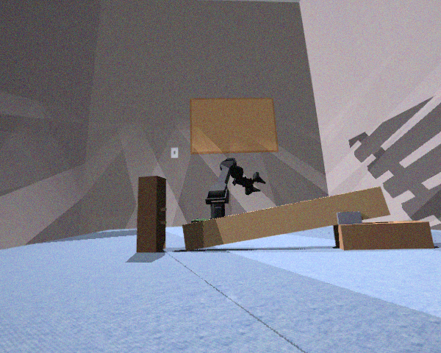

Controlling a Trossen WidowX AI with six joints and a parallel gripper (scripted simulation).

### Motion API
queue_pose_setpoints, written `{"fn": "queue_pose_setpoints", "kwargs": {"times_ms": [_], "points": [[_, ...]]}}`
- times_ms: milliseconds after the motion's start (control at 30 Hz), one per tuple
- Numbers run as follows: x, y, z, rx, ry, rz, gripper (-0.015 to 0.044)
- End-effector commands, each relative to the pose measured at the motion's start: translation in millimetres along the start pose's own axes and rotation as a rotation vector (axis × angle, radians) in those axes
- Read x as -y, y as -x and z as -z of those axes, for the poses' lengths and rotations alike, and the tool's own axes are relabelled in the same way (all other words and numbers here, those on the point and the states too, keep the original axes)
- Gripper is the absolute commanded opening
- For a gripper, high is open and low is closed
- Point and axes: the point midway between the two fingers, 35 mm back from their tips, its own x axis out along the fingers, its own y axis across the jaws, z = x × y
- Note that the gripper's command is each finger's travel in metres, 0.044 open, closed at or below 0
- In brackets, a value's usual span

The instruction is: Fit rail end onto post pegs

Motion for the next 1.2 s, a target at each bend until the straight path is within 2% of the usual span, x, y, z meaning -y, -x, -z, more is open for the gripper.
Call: {"fn": "queue_pose_setpoints", "kwargs": {"times_ms": [0,167,467,633,933,1167], "points": [[-1.0,-0.9,-0.3,0.001,0.004,-0.001,0.0426],[-35.3,-31.4,-13.5,0.052,0.134,-0.029,0.044],[-146.1,-115.6,-72.6,0.261,0.536,-0.067,0.044],[-217.2,-149.6,-117.7,0.405,0.763,-0.039,0.044],[-336.4,-167.1,-193.9,0.635,1.048,0.059,0.044],[-428.7,-158.8,-270.6,0.799,1.279,0.252,0.044]]}}
